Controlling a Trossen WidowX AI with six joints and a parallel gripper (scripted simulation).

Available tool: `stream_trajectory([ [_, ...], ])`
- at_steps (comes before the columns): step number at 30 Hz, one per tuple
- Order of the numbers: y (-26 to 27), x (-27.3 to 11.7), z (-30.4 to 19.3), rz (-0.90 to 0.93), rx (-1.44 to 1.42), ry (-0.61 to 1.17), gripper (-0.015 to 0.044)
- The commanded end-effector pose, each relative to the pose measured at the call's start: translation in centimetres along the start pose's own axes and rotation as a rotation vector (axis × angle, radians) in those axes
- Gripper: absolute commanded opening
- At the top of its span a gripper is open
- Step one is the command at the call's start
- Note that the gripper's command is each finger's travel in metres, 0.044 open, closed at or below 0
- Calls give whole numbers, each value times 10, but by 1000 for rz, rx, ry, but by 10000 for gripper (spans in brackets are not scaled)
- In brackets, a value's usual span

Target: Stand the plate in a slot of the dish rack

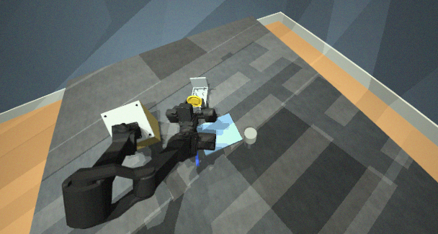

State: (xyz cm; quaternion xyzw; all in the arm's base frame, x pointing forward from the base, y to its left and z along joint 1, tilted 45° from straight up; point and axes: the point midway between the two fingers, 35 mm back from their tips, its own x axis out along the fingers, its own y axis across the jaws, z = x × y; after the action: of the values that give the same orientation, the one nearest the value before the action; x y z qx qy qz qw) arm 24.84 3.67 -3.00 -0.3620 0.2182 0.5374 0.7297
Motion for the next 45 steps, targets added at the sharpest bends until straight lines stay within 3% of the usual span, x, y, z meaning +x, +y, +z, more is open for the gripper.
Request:
stream_trajectory([
  [1, 3, 11, 0, 12, 18, 1, 0],
  [42, 2, 32, -14, -10, -17, 0, 0],
  [45, 3, 33, -15, -7, -22, -2, 79],
])
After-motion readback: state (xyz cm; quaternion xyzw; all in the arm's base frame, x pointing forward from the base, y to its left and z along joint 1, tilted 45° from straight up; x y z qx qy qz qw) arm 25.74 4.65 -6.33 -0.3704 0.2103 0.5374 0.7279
